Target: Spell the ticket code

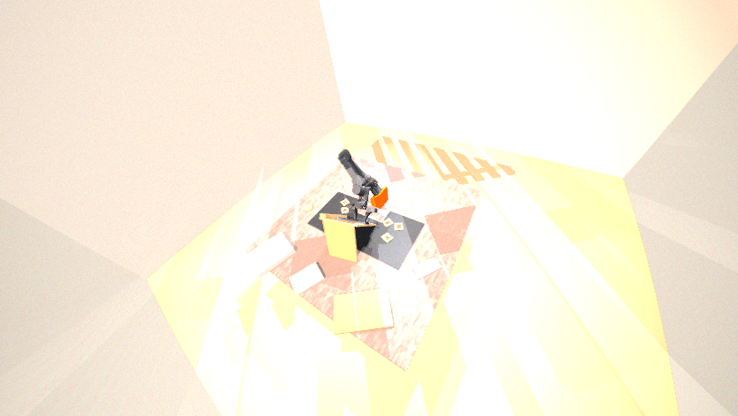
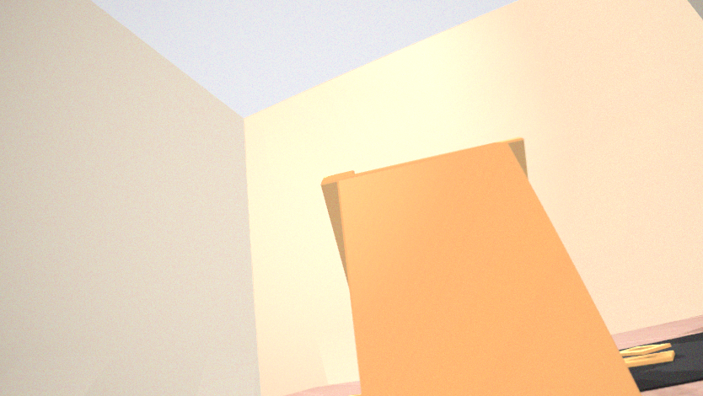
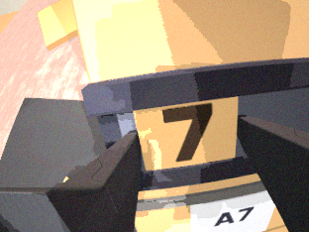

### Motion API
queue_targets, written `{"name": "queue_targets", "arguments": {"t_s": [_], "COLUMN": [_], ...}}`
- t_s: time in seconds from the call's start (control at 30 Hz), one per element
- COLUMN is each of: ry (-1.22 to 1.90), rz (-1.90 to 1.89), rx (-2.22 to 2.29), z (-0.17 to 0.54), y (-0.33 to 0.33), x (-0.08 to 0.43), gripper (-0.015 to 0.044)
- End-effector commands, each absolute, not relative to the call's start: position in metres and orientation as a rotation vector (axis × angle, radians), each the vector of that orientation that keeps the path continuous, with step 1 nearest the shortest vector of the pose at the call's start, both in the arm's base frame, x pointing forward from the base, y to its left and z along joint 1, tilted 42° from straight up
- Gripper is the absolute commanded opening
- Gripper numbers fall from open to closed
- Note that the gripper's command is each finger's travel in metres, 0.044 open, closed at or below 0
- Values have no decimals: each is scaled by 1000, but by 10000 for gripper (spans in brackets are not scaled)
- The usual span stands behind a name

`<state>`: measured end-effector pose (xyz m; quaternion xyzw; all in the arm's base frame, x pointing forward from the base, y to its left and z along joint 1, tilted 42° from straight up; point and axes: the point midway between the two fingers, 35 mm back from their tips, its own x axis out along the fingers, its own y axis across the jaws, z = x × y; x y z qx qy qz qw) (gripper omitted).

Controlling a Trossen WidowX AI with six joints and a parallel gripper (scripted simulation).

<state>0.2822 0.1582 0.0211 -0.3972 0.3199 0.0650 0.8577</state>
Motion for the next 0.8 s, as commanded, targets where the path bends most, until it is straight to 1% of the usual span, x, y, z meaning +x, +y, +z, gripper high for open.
{"name": "queue_targets", "arguments": {"t_s": [0.0, 0.77], "ry": [667, 667], "rz": [142, 141], "rx": [-831, -832], "z": [25, 35], "y": [157, 147], "x": [283, 289], "gripper": [0, 0]}}
